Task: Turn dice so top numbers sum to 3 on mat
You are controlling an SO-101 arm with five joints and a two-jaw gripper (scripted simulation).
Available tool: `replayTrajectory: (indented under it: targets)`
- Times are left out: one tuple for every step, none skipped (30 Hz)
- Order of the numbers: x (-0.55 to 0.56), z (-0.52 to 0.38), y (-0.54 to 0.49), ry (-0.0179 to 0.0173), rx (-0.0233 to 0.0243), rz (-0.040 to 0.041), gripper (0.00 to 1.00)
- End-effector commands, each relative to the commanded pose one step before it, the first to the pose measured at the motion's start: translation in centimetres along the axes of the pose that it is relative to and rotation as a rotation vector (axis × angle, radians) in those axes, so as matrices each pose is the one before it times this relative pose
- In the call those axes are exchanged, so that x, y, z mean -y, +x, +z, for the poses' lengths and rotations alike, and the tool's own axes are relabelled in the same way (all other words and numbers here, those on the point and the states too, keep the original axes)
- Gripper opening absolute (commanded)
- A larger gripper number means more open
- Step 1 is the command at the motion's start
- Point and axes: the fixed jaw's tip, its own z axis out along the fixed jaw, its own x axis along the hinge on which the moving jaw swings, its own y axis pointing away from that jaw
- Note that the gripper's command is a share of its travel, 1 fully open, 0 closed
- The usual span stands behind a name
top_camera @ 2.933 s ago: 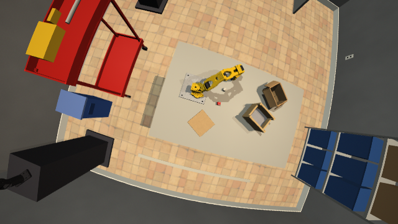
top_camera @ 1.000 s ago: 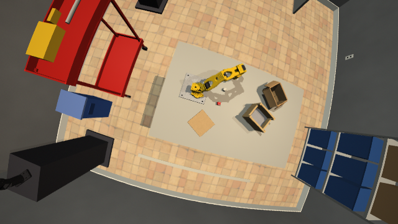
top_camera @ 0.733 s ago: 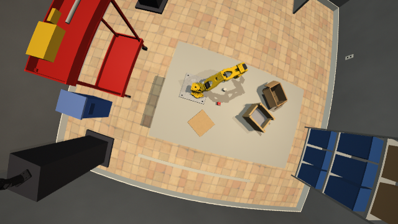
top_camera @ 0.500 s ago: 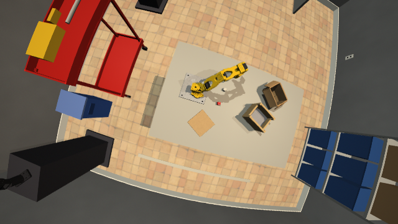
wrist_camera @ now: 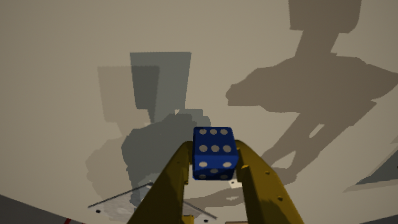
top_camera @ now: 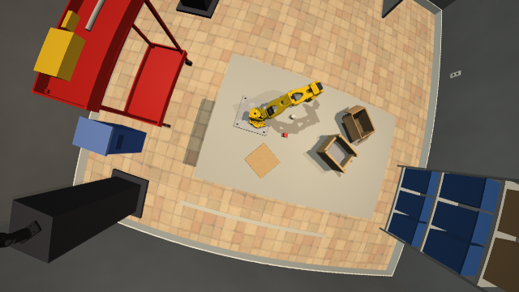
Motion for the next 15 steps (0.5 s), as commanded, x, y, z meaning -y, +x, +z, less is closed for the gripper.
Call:
replayTrajectory:
  targets:
    - [-0.248, -0.5562, -0.16, 0.0025, 0.01905, -0.00192, 0.0]
    - [0.0, 0.0, 0.0, 0.0, 0.0, 0.0, 0.0]
    - [0.0, 0.0, 0.0, -0.00001, 0.00001, -0.00001, 0.0]
    - [0.0, 0.0, 0.0, 0.00003, 0.0, -0.00009, 0.0]
    - [0.0, 0.0, 0.0, 0.0, 0.0, -0.00022, 0.0]
    - [0.0, 0.0, 0.001, 0.0, 0.0, -0.00041, 0.0]
    - [0.0, 0.0, 0.001, 0.0, 0.0, -0.00069, 0.0]
    - [0.0, 0.0, 0.001, -0.00001, -0.00003, -0.00101, 0.0]
    - [0.0, 0.0, 0.001, -0.00001, 0.0, -0.00138, 0.0]
    - [0.0, 0.0, 0.001, 0.00002, 0.0, -0.00182, 0.0]
    - [0.0, 0.0, 0.002, -0.00002, 0.0, -0.00229, 0.0]
    - [0.001, 0.0, 0.002, 0.00001, 0.0, -0.00283, 0.0]
    - [0.0, 0.0, 0.003, -0.00002, 0.0, -0.00339, 0.0]
    - [0.0, 0.0006, 0.003, 0.00001, 0.00001, -0.00399, 0.0]
    - [0.0, 0.0, 0.004, 0.0, 0.00001, -0.00465, 0.0]
